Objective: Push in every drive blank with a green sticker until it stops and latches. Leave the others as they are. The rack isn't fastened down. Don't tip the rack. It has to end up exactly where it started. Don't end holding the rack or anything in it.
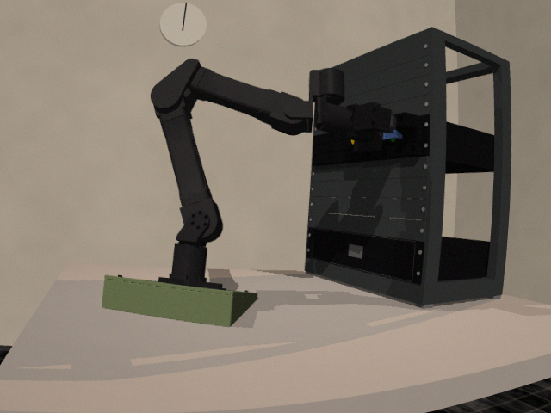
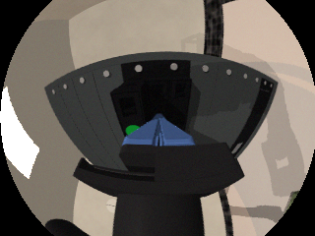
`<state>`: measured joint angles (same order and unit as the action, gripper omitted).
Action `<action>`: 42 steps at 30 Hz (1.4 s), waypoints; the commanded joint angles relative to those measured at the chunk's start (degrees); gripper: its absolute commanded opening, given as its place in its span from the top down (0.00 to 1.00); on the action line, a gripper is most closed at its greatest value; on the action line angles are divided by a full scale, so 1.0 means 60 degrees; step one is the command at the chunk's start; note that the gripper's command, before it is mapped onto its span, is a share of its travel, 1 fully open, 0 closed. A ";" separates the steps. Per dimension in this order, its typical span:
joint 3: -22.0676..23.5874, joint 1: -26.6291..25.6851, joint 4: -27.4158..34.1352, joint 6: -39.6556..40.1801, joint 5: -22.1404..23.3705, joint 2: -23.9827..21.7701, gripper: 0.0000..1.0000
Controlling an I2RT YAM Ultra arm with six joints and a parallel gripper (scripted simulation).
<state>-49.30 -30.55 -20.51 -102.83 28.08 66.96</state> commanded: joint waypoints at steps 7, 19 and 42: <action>-0.0526 0.0186 -0.0434 0.0134 -0.0098 0.0143 1.00; -0.0498 0.0161 -0.0421 0.0133 -0.0062 0.0101 1.00; 0.1808 -0.2839 0.1019 -0.0481 0.2791 -0.3654 1.00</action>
<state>-39.64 -45.54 -16.45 -104.97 41.08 47.11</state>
